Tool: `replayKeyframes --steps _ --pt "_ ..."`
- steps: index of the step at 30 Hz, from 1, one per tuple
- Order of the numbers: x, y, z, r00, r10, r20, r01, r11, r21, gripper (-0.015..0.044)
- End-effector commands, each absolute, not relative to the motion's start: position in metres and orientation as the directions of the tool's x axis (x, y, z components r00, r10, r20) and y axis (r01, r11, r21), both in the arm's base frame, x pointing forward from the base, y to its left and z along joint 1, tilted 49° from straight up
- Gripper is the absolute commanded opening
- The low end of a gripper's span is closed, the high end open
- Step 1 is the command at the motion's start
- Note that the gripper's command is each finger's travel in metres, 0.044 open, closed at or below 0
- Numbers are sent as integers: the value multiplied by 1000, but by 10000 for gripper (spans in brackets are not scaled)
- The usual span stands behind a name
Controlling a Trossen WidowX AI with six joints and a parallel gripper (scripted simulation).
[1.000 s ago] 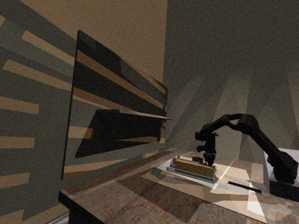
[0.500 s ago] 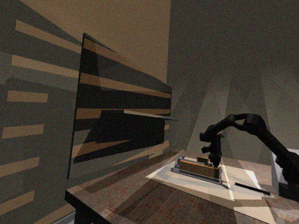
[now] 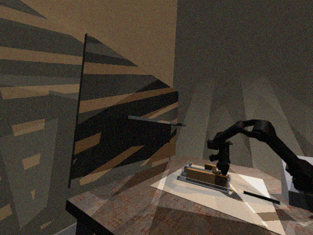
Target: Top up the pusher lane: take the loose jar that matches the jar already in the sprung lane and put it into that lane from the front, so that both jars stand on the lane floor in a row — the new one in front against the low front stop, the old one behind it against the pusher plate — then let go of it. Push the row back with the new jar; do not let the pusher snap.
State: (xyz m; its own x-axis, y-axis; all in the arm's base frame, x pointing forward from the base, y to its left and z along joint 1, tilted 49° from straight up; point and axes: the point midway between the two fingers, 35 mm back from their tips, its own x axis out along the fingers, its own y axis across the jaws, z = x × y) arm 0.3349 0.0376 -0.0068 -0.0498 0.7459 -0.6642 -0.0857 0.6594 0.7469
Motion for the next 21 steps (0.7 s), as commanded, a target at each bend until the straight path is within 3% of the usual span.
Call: replayKeyframes --steps 1,21 --pt "338 41 -7 -40 753 -657 -94 652 753 0" --pt "336 46 -11 -40 753 -657 -94 651 753 0"
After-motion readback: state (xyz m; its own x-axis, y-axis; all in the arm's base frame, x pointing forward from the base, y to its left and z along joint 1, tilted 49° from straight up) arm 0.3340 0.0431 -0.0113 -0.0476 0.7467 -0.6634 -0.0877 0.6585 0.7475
